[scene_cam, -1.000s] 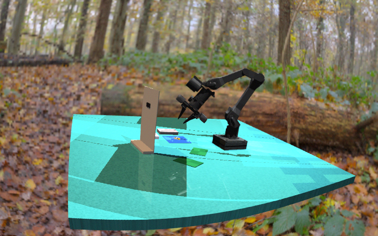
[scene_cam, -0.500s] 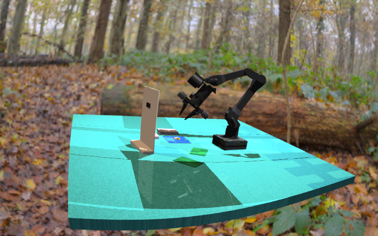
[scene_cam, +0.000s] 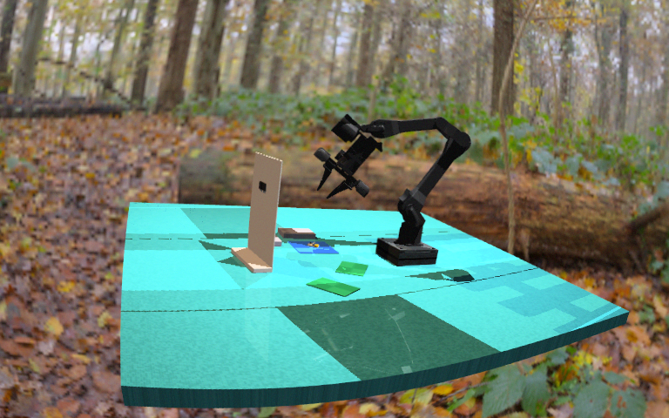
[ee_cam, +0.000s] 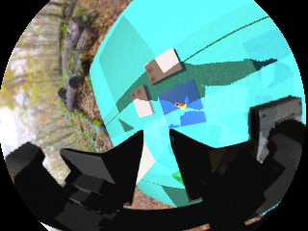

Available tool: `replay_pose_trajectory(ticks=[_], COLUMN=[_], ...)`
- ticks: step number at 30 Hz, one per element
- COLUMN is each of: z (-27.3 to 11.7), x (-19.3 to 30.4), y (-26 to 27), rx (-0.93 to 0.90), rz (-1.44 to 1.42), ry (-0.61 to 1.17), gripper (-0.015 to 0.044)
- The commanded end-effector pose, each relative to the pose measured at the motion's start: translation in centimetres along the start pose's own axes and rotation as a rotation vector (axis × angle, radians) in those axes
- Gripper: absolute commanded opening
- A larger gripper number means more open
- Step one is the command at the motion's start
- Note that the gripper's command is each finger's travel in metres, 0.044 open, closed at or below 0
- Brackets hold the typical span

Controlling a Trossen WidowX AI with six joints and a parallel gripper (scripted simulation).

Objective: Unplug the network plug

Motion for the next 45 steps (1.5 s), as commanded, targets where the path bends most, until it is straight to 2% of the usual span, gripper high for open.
replay_pose_trajectory(ticks=[1,20,31,45], z=[-1.3,-5.8,-5.8,-5.8], x=[0.0,0.1,0.1,0.1], y=[1.1,3.5,3.5,3.5], rx=[-0.01,-0.017,-0.017,-0.017], rz=[0.004,0.006,0.006,0.006], ry=[-0.005,-0.007,-0.007,-0.007], gripper=[0.0156,0.0156,0.044,0.044])
Point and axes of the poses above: the point midway between the two fingers, 35 mm back from their tips, its own z axis out along the fingers, its own y axis across the jaws, x = y × z, the point moved 3 cm from there along -z, back along the fingers, and after that the axes turned 4 degrees about z, right-handed, at the moved point
